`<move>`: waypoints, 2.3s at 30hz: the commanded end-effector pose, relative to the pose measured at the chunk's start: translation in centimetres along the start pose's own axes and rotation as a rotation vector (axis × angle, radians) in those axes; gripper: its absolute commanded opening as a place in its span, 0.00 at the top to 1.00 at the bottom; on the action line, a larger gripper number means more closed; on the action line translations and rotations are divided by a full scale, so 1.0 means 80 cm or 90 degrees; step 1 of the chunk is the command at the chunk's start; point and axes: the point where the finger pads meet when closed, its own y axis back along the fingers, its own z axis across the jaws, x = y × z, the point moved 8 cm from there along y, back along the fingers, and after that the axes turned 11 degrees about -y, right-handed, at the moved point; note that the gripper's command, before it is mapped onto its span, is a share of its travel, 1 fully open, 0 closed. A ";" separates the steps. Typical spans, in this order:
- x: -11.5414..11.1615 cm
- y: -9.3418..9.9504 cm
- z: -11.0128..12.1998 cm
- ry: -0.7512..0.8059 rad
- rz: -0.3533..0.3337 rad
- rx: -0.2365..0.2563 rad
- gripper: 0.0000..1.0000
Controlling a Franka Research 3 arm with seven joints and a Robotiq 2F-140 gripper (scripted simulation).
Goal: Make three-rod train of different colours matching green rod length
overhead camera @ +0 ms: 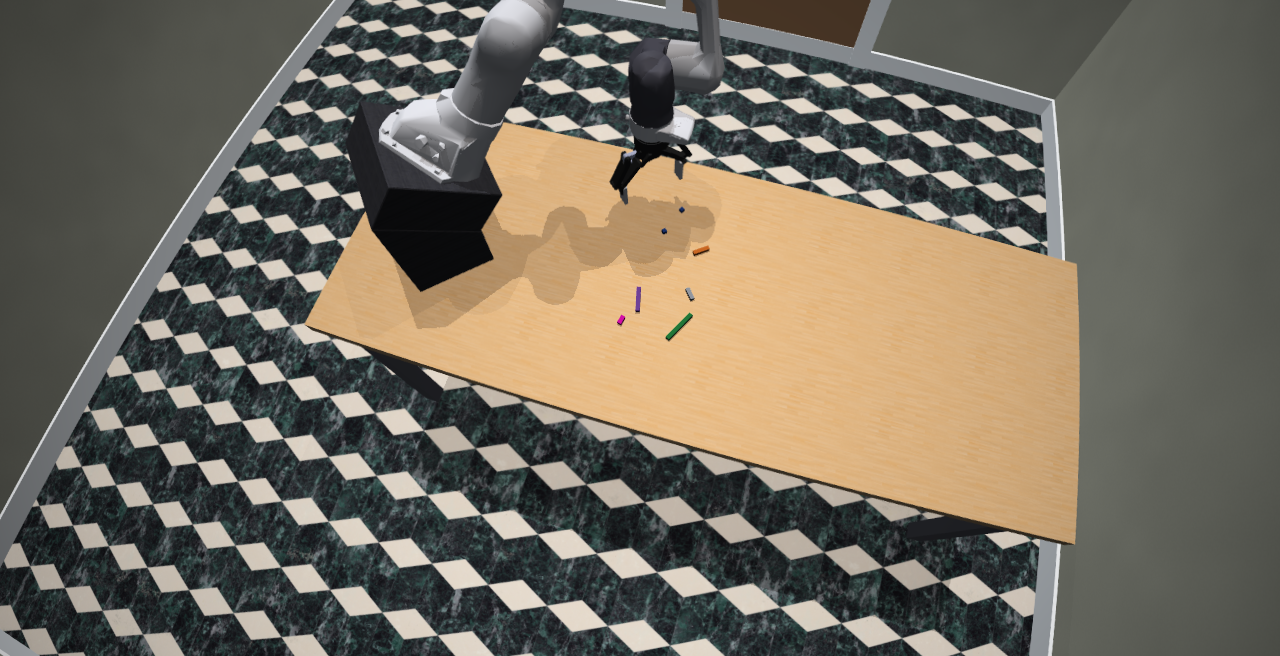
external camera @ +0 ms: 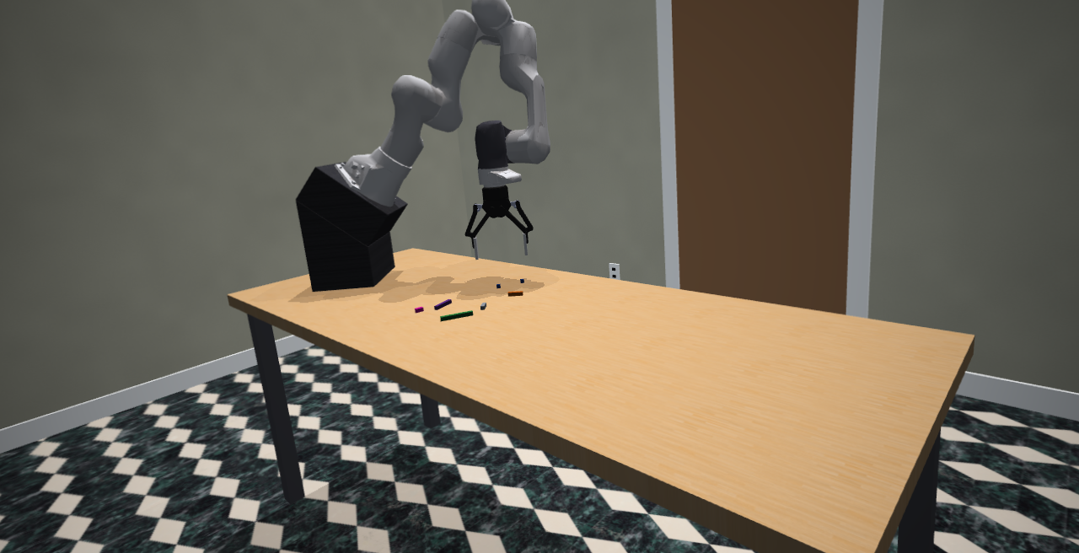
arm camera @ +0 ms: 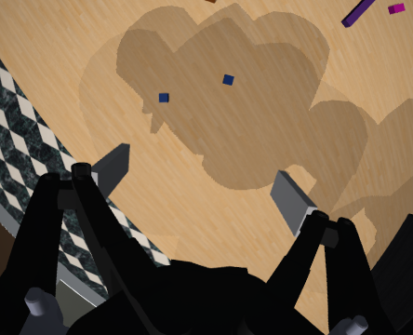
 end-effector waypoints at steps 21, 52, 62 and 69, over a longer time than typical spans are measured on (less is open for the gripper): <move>0.132 -0.001 -0.023 0.000 -0.001 0.000 0.00; 0.132 -0.001 -0.023 0.000 -0.001 0.000 0.00; 0.132 -0.001 -0.023 0.000 -0.001 0.000 0.00; 0.132 -0.001 -0.023 0.000 -0.001 0.000 0.00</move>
